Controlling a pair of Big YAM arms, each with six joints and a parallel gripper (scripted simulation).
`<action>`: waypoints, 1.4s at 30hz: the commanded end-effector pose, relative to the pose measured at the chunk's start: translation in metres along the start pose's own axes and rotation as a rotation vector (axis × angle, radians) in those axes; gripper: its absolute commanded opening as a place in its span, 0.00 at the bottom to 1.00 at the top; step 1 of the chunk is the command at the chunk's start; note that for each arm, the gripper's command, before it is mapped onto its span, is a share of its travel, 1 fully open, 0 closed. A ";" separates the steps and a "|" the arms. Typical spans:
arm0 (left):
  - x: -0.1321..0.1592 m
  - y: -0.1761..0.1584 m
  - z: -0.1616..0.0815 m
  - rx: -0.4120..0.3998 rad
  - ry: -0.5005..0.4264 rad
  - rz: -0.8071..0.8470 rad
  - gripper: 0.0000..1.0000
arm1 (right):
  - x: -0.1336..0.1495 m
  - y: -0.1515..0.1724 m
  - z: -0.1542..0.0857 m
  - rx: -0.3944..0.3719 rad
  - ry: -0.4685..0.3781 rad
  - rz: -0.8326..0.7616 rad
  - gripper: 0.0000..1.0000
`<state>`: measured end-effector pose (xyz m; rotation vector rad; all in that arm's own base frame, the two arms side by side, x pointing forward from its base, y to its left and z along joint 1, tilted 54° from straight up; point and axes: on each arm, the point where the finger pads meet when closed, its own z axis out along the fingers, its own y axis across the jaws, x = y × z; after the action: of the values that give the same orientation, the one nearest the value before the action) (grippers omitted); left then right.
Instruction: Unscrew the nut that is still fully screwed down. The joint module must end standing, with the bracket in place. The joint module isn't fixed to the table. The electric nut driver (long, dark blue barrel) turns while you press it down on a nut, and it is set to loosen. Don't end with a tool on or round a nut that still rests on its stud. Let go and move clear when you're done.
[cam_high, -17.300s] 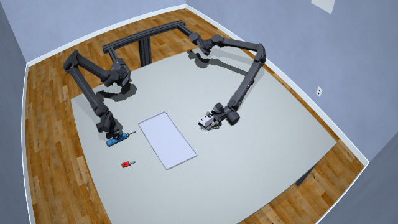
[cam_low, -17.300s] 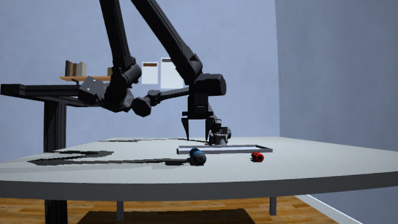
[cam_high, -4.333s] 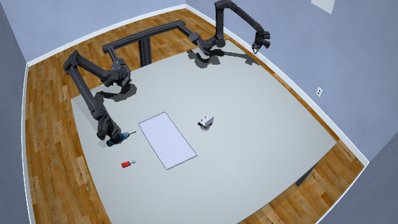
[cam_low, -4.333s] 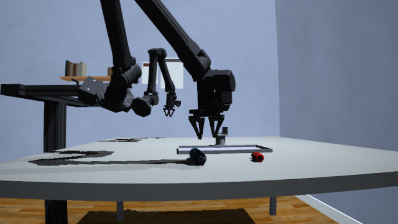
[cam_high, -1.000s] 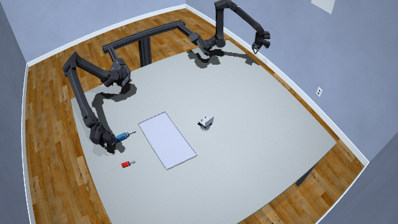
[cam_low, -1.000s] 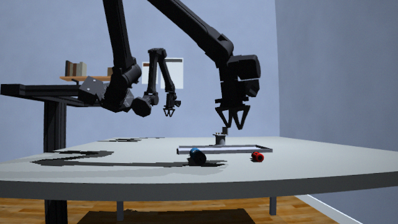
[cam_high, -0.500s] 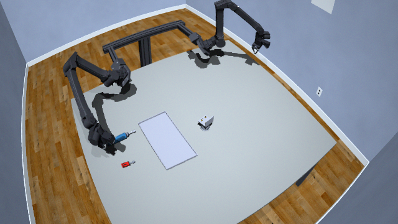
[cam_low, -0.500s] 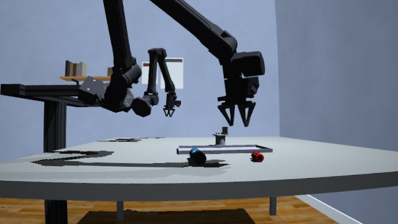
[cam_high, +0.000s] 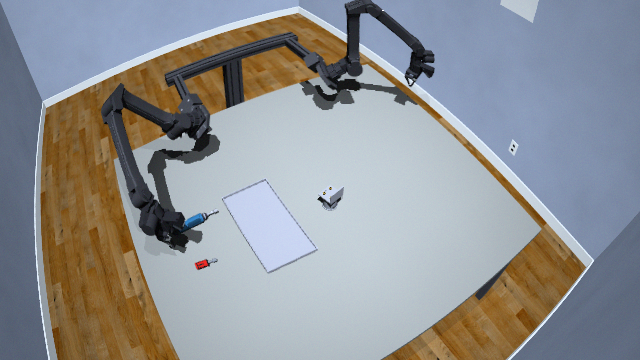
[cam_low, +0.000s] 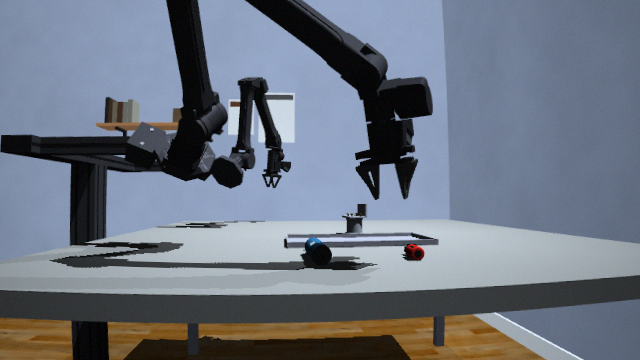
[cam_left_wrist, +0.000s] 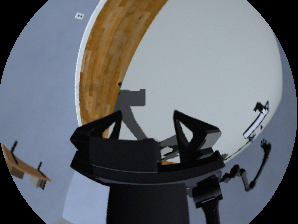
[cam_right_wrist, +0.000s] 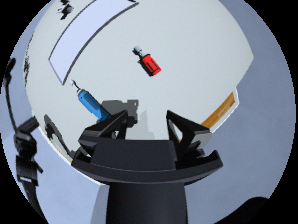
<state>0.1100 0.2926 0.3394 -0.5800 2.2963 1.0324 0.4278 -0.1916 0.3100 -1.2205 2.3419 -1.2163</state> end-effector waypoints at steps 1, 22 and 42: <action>-0.009 0.008 -0.010 -0.021 -0.024 -0.003 0.86 | -0.009 -0.007 -0.001 -0.007 -0.013 -0.067 0.65; -0.009 0.008 -0.010 -0.021 -0.024 -0.003 0.86 | -0.014 -0.027 -0.012 0.007 -0.045 -0.371 0.65; -0.009 0.008 -0.010 -0.021 -0.024 -0.003 0.86 | -0.016 -0.021 -0.010 -0.015 -0.062 -0.566 0.65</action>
<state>0.1100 0.2926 0.3394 -0.5800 2.2963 1.0324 0.4394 -0.1866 0.3390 -1.9176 2.0385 -1.3152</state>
